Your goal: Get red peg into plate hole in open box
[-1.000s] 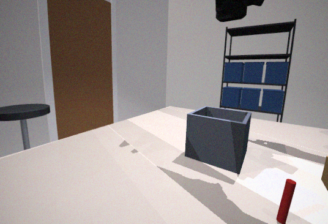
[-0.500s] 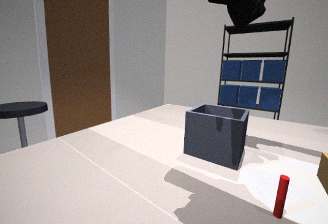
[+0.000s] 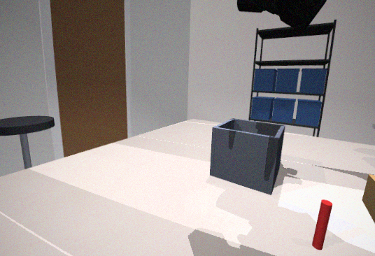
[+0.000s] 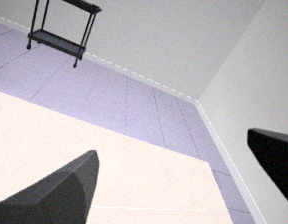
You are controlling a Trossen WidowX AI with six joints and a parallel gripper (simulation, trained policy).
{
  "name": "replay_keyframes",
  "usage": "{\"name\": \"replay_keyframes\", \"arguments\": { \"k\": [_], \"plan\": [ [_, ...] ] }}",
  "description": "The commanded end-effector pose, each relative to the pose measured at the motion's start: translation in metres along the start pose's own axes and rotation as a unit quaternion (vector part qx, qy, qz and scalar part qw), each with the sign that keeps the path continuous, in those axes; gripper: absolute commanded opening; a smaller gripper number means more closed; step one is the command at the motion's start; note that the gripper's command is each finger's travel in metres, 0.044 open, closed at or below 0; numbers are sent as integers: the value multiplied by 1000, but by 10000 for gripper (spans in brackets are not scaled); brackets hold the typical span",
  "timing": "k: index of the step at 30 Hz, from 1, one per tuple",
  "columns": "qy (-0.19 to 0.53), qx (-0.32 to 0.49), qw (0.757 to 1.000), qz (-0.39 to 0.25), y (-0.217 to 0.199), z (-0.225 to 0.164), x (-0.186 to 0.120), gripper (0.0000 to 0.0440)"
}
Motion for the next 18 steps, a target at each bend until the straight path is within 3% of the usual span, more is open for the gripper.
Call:
{"name": "replay_keyframes", "arguments": {
  "k": [1,9,18],
  "plan": [
    [11,69,997,12,8,-1,3,440],
    [32,203,978,33,21,-6,9,440],
    [61,349,934,53,36,-10,15,440]
  ]
}}
Point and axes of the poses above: the point midway between the two fingers, 35 mm back from their tips, its own x axis out along the fingers, its own y axis across the jaws, z = x × y, the point moved 5 cm from there along -x, back along the fingers, and after that the axes turned 2 degrees about -x, right-handed, at the moved point
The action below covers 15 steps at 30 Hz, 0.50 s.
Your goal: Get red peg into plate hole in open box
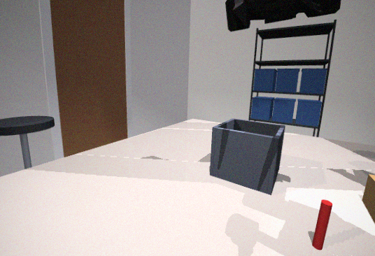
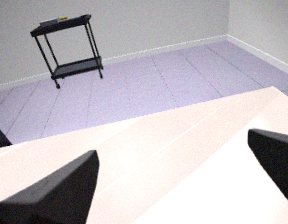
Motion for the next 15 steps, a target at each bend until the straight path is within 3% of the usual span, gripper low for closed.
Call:
{"name": "replay_keyframes", "arguments": {
  "k": [1,15],
  "plan": [
    [16,68,998,8,8,-4,4,440],
    [74,299,951,24,26,-22,16,440]
  ]
}}
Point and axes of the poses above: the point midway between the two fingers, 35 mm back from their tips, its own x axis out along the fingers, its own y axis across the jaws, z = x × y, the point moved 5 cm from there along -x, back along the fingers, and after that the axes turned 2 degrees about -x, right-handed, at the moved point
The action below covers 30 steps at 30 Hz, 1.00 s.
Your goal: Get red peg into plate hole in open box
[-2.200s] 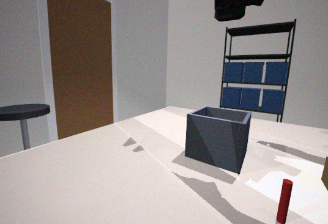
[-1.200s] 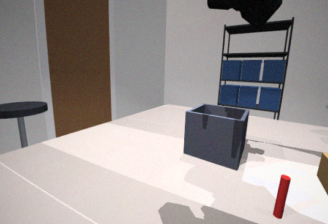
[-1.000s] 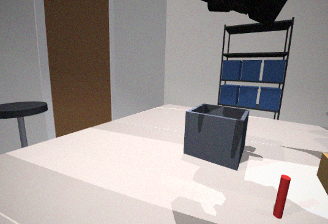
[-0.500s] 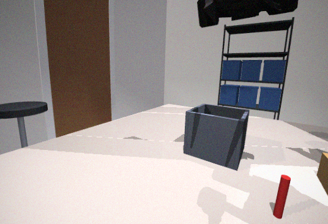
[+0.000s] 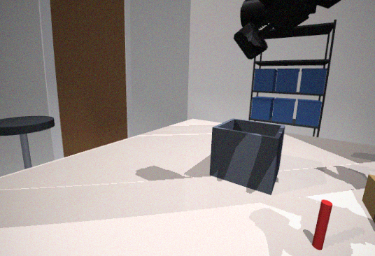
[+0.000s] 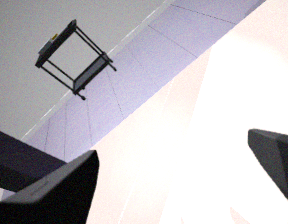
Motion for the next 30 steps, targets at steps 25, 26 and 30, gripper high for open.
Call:
{"name": "replay_keyframes", "arguments": {
  "k": [25,26,30],
  "plan": [
    [128,444,886,-38,22,-51,26,440],
    [132,457,878,-42,22,-53,27,440],
    [147,510,845,-58,24,-61,30,440]
  ]
}}
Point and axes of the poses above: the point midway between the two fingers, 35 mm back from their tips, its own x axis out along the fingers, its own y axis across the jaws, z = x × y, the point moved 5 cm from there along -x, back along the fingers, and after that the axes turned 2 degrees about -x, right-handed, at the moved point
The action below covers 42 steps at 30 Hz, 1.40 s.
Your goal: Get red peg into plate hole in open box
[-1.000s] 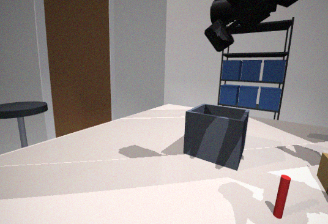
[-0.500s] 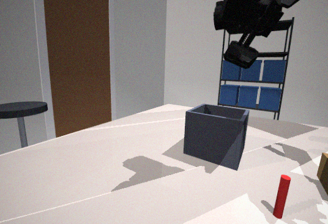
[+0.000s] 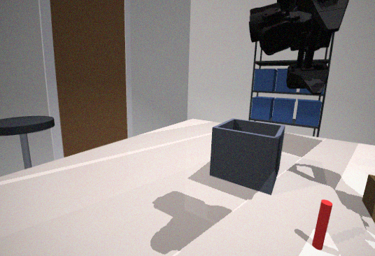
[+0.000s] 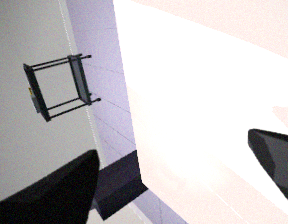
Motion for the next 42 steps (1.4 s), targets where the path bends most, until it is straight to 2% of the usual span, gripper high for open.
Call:
{"name": "replay_keyframes", "arguments": {
  "k": [1,10,18,30,42],
  "plan": [
    [12,66,998,-20,-4,-8,5,440],
    [34,207,976,-65,-15,-21,18,440],
    [46,327,937,-116,-26,-35,30,440],
    [29,476,850,-225,-44,-57,53,440],
    [-62,564,754,-331,-64,-67,78,438]
  ]
}}
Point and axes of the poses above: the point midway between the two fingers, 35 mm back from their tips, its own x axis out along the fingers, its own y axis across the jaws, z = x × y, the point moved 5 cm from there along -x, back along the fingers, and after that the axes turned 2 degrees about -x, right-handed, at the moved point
